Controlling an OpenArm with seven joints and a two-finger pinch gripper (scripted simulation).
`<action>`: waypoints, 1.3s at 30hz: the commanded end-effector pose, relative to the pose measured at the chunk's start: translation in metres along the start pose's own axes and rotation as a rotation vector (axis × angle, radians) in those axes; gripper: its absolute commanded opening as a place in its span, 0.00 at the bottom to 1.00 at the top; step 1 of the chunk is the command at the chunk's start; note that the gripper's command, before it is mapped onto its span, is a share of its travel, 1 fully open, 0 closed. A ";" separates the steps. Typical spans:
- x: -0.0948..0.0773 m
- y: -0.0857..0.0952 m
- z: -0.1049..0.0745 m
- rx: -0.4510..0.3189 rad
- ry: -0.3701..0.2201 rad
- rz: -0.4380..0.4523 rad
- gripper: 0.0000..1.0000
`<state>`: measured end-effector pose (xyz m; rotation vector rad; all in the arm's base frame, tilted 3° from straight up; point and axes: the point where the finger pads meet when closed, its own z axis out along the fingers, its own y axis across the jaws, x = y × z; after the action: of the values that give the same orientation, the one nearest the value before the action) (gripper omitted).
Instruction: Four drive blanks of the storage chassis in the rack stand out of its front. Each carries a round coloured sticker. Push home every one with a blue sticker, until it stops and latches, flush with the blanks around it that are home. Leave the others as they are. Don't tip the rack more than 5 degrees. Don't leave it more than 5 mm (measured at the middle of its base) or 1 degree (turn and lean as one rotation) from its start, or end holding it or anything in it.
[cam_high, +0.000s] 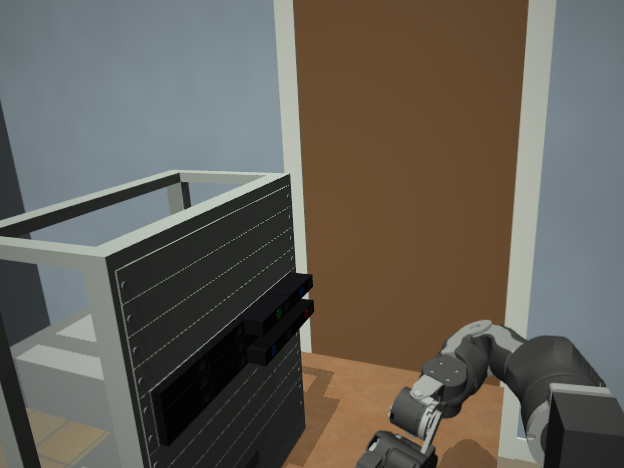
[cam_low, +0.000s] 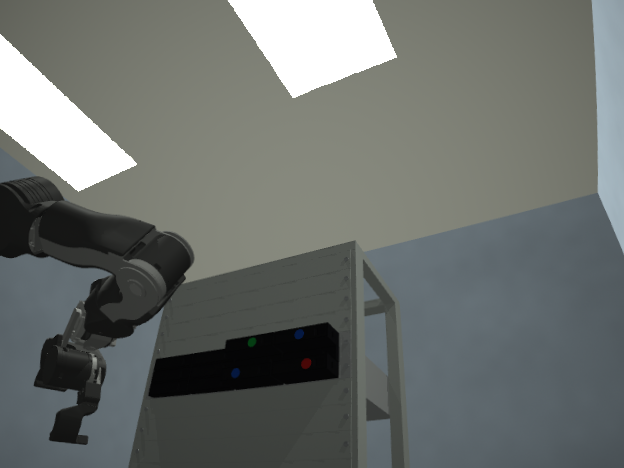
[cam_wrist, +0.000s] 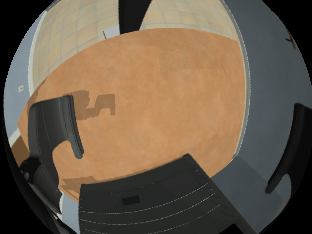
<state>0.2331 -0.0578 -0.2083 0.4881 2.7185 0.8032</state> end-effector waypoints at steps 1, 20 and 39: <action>-0.007 0.009 -0.004 -0.060 -0.032 0.036 1.00; -0.089 0.023 -0.077 -0.445 -0.391 0.381 1.00; -0.140 -0.034 -0.176 -0.642 -0.822 0.618 1.00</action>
<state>0.2911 -0.2208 -0.0686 1.1881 1.4954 1.1782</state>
